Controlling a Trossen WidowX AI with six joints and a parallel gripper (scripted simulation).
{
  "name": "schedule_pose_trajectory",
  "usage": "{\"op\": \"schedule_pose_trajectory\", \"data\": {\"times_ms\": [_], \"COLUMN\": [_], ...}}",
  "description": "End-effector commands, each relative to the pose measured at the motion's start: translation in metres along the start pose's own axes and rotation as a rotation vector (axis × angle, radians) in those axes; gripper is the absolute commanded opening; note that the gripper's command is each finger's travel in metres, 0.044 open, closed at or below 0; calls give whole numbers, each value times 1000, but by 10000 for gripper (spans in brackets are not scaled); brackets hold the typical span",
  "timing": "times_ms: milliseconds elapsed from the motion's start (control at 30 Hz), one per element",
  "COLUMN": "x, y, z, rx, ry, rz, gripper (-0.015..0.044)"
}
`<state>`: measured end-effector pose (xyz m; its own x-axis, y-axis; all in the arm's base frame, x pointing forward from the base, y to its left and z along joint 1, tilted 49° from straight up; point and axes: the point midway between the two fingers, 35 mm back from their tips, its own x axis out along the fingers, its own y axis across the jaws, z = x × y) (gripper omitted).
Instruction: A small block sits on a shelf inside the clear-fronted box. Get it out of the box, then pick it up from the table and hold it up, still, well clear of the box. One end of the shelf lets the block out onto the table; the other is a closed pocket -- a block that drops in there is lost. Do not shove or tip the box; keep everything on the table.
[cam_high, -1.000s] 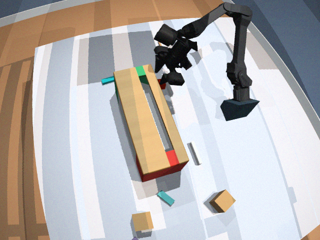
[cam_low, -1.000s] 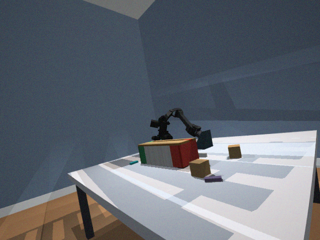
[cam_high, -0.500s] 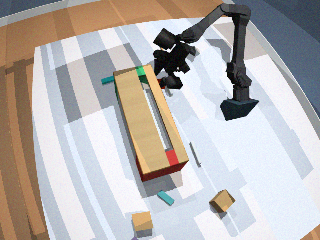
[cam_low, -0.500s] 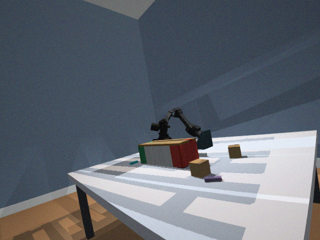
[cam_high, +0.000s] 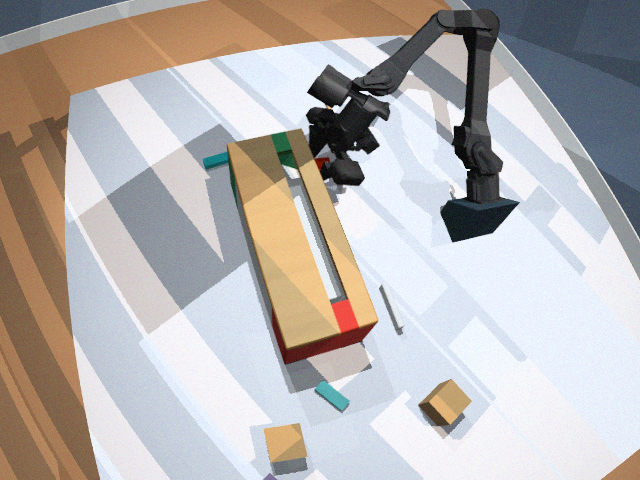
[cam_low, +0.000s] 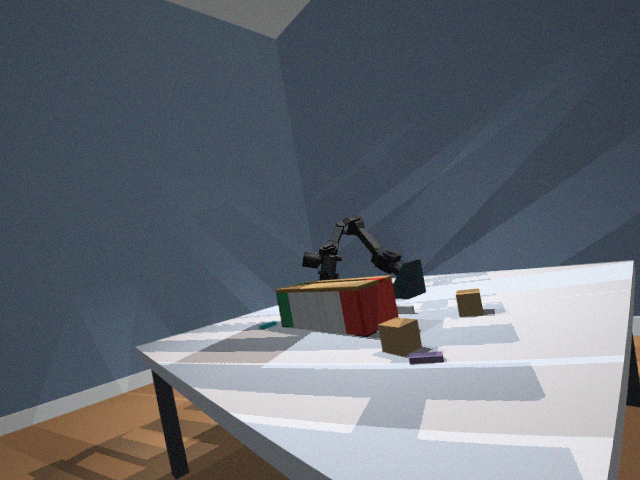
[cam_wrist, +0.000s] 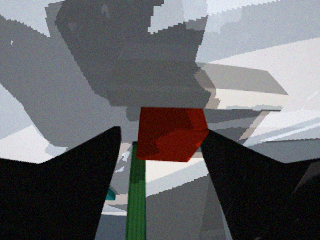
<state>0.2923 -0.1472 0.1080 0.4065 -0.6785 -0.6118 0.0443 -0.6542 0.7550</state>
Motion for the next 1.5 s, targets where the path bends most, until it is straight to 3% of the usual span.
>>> {"op": "schedule_pose_trajectory", "data": {"times_ms": [0,167,267,333,700,900,1467], "x": [2,2,2,0,-51,-55,-66], "y": [-2,-2,-2,-2,-2,-2,-19], "z": [1,1,1,0,-23,-24,-22], "rx": [-5,-5,-5,-5,-1,-8,-712], "ry": [3,3,3,2,0,0,-27], "rz": [-4,-4,-4,-5,-6,-6,-28], "gripper": [206,75,55,3,0,0,0]}}
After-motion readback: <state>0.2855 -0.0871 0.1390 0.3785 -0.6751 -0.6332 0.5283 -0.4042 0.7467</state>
